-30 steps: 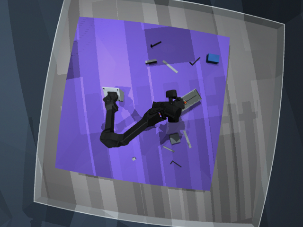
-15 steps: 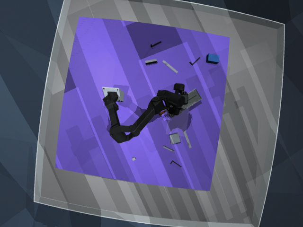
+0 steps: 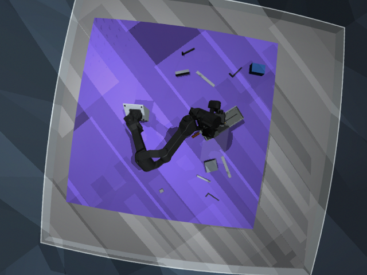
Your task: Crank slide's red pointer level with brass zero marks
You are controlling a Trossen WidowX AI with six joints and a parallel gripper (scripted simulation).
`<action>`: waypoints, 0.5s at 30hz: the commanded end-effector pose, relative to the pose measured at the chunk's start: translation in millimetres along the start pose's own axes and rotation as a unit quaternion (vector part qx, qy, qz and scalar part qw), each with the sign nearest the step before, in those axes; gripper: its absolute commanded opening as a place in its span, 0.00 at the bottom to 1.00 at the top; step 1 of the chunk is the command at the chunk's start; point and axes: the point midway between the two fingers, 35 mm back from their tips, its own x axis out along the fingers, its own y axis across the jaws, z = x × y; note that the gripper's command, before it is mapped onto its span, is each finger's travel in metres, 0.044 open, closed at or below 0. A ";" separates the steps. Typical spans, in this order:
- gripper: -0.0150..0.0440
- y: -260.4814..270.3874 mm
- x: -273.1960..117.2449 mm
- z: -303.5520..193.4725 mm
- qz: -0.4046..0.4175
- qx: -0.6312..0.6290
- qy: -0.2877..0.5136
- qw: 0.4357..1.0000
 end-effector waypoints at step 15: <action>1.00 2.4 -35.7 32.1 0.002 -0.001 0.001 1.000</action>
